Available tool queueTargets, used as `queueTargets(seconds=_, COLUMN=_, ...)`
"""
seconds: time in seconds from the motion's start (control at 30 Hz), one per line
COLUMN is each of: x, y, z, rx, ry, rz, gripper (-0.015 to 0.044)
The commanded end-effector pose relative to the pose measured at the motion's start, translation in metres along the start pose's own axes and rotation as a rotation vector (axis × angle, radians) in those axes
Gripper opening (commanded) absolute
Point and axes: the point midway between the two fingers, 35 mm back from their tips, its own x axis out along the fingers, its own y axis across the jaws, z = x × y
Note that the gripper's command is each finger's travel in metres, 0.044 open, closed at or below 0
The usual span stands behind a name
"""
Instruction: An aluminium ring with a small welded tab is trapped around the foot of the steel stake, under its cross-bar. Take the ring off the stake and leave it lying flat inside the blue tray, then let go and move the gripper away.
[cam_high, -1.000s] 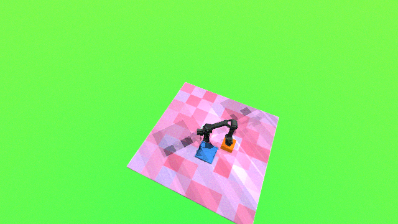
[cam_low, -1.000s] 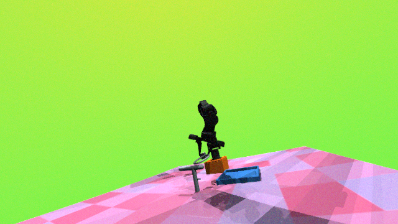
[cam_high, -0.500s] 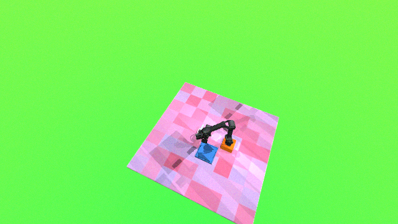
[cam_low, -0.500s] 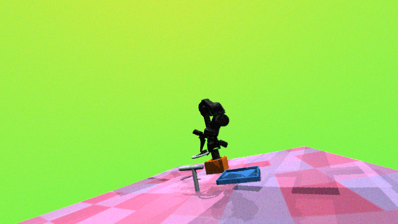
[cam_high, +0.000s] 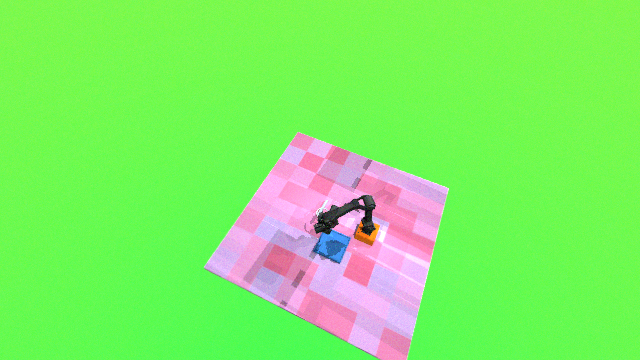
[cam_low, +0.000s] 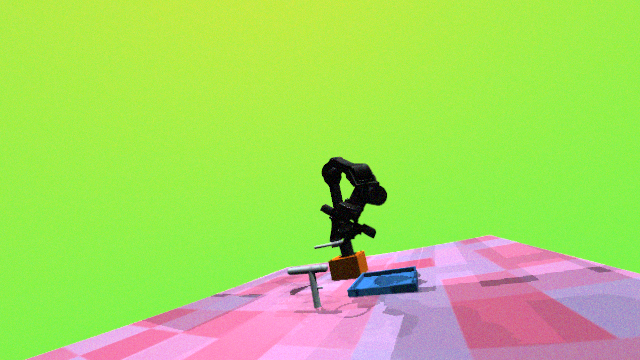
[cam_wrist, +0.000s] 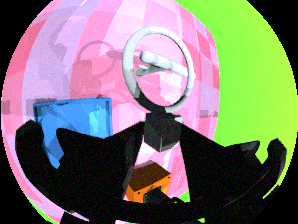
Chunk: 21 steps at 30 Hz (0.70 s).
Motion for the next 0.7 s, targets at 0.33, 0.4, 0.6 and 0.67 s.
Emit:
queueTargets(seconds=0.33, x=-0.032, y=0.146, z=-0.115, rx=-0.001, ry=-0.001, rz=-0.019, gripper=0.0000)
queueTargets(seconds=0.4, x=-0.032, y=0.146, z=-0.115, rx=-0.001, ry=-0.001, rz=-0.019, gripper=0.0000)
queueTargets(seconds=0.6, x=-0.020, y=0.156, z=-0.118, rx=-0.001, ry=-0.001, rz=-0.020, gripper=0.0000)
queueTargets(seconds=0.67, x=-0.012, y=0.162, z=-0.120, rx=-0.001, ry=-0.001, rz=-0.020, gripper=0.0000)
